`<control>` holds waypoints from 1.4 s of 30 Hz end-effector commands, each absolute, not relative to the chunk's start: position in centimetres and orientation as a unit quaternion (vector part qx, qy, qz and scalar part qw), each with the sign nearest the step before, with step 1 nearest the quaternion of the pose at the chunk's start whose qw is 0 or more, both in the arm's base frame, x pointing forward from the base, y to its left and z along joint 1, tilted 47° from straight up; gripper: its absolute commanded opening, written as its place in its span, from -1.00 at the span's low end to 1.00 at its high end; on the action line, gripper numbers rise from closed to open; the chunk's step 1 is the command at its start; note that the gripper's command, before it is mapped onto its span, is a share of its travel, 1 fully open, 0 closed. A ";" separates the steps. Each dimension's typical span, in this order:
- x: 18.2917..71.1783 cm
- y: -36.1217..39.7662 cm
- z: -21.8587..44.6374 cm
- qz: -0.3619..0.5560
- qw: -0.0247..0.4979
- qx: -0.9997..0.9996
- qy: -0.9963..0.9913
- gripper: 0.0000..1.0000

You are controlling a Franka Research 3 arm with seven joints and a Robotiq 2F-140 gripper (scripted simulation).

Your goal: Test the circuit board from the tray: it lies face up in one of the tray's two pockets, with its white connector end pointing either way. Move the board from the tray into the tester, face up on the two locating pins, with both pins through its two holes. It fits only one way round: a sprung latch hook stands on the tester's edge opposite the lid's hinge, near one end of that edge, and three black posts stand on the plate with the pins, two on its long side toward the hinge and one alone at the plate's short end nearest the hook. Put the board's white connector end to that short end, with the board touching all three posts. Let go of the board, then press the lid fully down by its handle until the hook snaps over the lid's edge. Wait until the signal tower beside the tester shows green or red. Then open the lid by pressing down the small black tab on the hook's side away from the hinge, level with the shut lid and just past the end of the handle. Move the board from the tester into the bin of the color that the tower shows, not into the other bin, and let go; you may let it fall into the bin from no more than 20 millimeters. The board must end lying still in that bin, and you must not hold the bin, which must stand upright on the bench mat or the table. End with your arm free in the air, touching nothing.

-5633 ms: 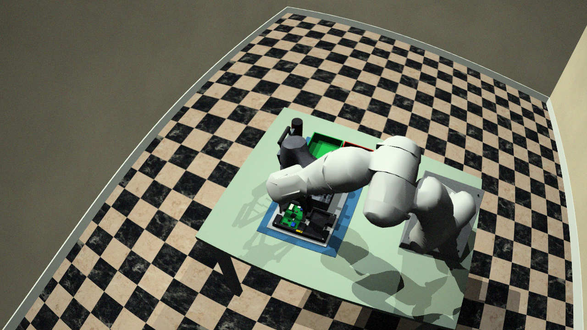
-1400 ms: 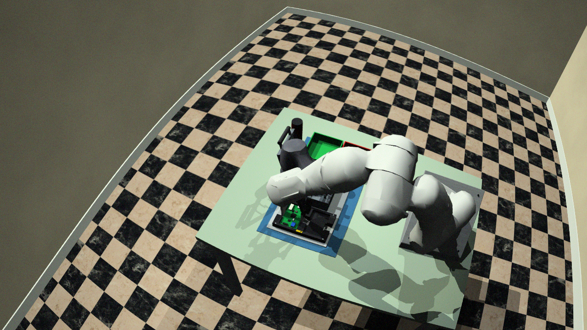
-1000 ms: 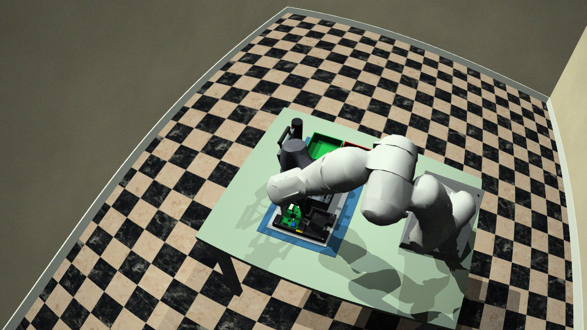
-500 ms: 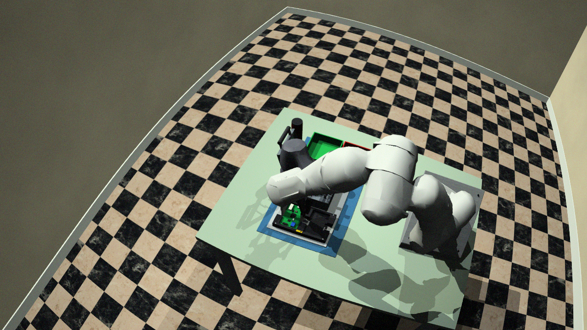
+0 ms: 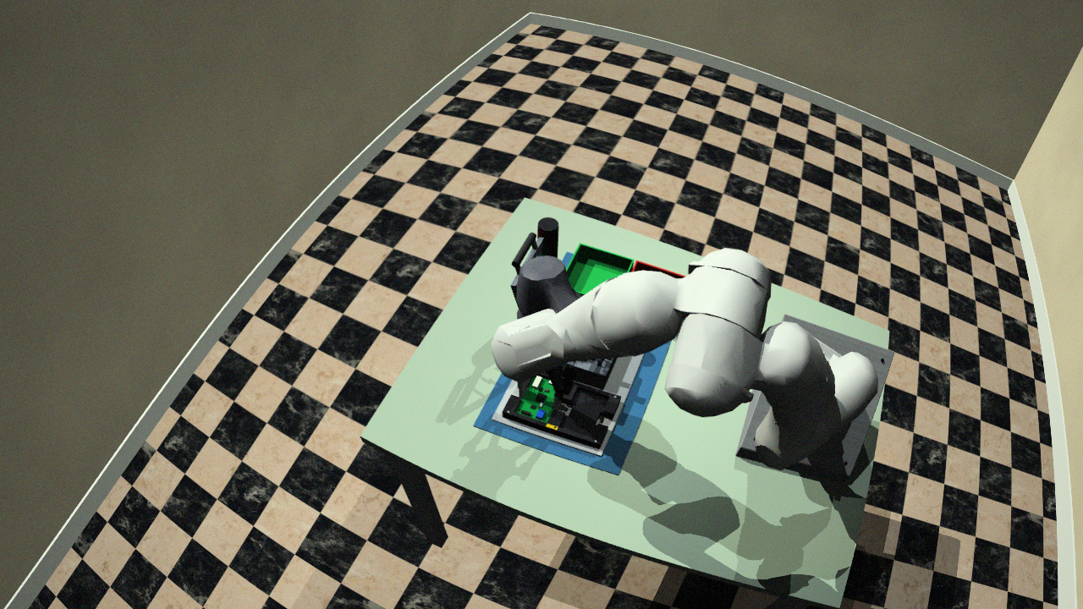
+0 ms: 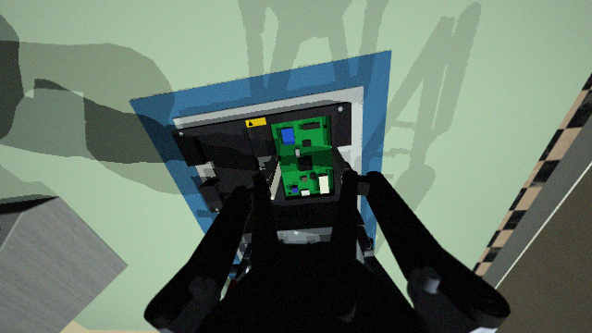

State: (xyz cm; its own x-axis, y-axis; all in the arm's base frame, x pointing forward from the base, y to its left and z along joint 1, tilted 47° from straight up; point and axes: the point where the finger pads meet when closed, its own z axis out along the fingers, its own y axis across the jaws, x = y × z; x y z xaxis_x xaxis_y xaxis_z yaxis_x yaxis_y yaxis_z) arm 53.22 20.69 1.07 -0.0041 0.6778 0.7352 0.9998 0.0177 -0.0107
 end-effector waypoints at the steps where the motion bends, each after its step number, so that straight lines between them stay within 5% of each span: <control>1: 53.3 20.9 1.1 -0.279 0.289 -0.642 -0.653 -0.09; 42: 53.3 19.3 2.5 -0.279 0.289 -0.642 -0.653 -0.09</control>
